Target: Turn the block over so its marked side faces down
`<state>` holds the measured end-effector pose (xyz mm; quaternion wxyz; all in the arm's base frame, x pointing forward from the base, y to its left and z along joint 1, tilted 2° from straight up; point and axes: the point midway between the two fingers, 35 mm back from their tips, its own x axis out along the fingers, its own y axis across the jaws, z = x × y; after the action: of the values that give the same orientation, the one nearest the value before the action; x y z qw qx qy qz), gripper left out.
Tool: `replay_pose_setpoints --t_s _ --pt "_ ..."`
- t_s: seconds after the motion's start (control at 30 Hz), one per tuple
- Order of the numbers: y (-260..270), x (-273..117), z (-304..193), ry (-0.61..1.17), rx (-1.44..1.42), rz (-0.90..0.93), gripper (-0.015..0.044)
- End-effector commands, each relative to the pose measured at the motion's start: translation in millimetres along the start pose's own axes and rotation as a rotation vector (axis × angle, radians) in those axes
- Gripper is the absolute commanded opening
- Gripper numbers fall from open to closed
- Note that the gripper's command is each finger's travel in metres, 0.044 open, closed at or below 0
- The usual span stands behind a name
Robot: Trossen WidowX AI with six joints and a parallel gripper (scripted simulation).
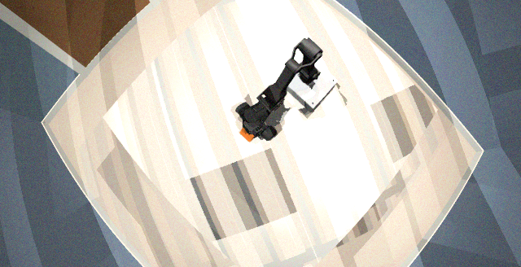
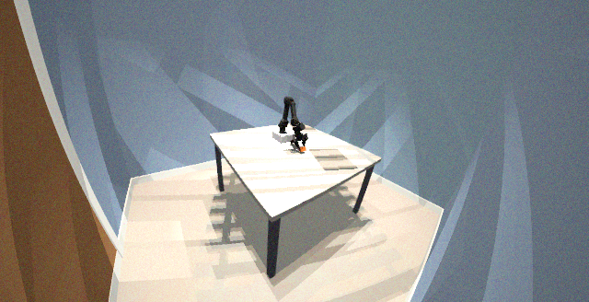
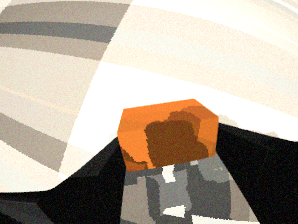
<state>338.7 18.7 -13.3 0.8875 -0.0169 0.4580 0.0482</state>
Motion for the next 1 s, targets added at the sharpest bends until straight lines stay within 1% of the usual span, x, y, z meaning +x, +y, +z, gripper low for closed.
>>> replay_pose_setpoints --t_s 0.0,0.47,0.97 --pt "0.1 10.8 -4.3 -0.049 0.0 0.003 0.0" --pt "-0.4 28.9 -12.7 -0.22 -0.002 0.003 0.0" --pt "1.5 22.4 -21.8 -0.406 -0.009 0.006 0.0"
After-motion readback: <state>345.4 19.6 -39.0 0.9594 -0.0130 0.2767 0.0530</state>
